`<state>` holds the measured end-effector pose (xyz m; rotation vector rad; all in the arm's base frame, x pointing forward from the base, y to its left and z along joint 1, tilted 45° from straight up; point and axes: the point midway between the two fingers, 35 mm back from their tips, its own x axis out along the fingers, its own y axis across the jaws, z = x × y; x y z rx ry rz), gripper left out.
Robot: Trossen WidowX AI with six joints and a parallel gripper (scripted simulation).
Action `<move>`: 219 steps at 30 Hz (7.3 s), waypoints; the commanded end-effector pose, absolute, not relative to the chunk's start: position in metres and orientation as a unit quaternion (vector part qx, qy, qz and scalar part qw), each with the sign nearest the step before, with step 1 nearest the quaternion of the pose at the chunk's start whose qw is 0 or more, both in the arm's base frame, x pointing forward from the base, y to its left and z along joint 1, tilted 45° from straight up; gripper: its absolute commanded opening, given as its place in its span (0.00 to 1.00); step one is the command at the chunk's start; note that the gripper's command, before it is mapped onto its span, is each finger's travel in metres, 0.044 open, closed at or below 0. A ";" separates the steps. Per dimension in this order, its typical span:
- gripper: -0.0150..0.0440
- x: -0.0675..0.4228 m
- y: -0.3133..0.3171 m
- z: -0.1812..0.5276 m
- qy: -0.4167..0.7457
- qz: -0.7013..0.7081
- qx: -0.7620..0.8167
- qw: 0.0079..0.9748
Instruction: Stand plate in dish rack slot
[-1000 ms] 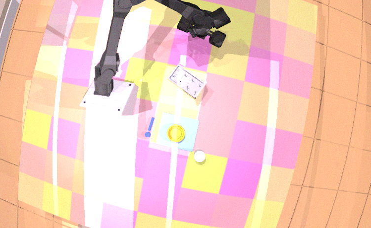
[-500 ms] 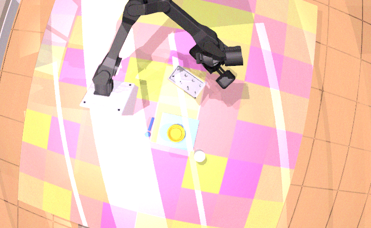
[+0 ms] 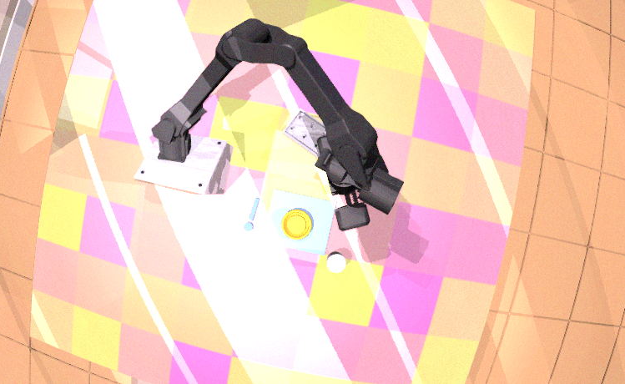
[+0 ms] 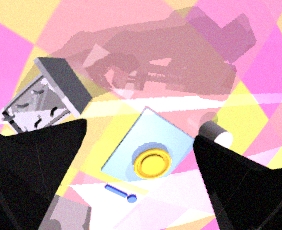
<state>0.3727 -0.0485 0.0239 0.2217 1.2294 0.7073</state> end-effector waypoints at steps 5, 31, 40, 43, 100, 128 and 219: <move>0.93 0.337 -0.109 -0.005 0.610 0.271 0.180 0.722; 0.93 0.296 -0.074 -0.098 0.632 0.250 0.282 0.677; 0.93 0.298 -0.068 -0.105 0.632 0.250 0.282 0.677; 0.93 0.298 -0.065 -0.109 0.632 0.250 0.282 0.677; 0.44 0.303 -0.062 -0.121 0.633 0.247 0.281 0.678; 0.25 0.298 -0.163 -0.026 0.633 0.249 0.281 0.677; 0.25 0.194 0.046 0.086 0.554 -0.494 0.576 0.342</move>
